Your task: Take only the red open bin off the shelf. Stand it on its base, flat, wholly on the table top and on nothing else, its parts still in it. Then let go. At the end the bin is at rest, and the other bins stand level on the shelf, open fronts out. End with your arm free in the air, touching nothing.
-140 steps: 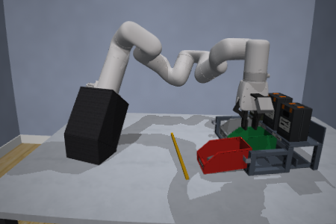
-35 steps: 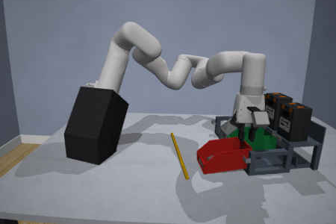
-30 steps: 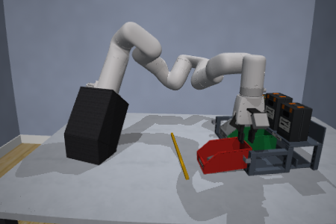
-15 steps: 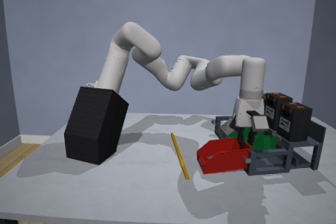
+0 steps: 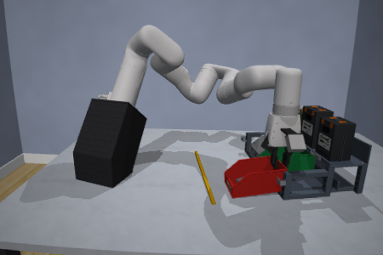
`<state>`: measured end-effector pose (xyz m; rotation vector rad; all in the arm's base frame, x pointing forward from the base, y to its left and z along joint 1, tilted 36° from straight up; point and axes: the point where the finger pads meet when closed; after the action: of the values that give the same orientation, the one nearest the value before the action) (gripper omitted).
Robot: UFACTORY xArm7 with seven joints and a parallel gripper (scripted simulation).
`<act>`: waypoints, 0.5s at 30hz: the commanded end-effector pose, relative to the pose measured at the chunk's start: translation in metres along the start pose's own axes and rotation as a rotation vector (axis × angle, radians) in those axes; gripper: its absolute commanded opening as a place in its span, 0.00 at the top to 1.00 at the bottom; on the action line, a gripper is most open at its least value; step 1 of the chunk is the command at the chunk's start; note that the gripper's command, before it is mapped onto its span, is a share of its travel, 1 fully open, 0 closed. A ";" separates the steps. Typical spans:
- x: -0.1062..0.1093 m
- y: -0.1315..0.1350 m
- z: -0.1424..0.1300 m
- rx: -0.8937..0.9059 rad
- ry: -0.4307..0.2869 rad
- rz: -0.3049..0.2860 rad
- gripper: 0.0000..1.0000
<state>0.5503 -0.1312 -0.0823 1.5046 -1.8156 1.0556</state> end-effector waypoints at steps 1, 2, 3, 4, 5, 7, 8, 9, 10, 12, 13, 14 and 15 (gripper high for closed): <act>-0.002 -0.001 0.001 0.000 0.003 0.003 0.67; -0.002 -0.001 0.001 0.000 0.003 0.003 0.67; -0.002 -0.001 0.001 0.000 0.003 0.003 0.67; -0.002 -0.001 0.001 0.000 0.003 0.003 0.67; -0.002 -0.001 0.001 0.000 0.003 0.003 0.67; -0.002 -0.001 0.001 0.000 0.003 0.003 0.67; -0.002 -0.001 0.001 0.000 0.003 0.003 0.67; -0.002 -0.001 0.001 0.000 0.003 0.003 0.67; -0.002 -0.001 0.001 0.000 0.003 0.003 0.67; -0.003 -0.001 0.001 0.000 0.003 0.003 0.67; -0.004 -0.001 0.001 0.000 0.003 0.003 0.67; -0.005 -0.001 0.001 0.000 0.003 0.003 0.67; -0.005 -0.001 0.001 0.000 0.003 0.003 0.67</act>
<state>0.5513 -0.1285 -0.0864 1.5042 -1.8157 1.0559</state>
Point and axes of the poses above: the point where the finger pads meet when closed, its own x axis back along the fingers, its own y axis across the jaws, z = x × y, and after that the axes turned 4 degrees about -x, right-handed
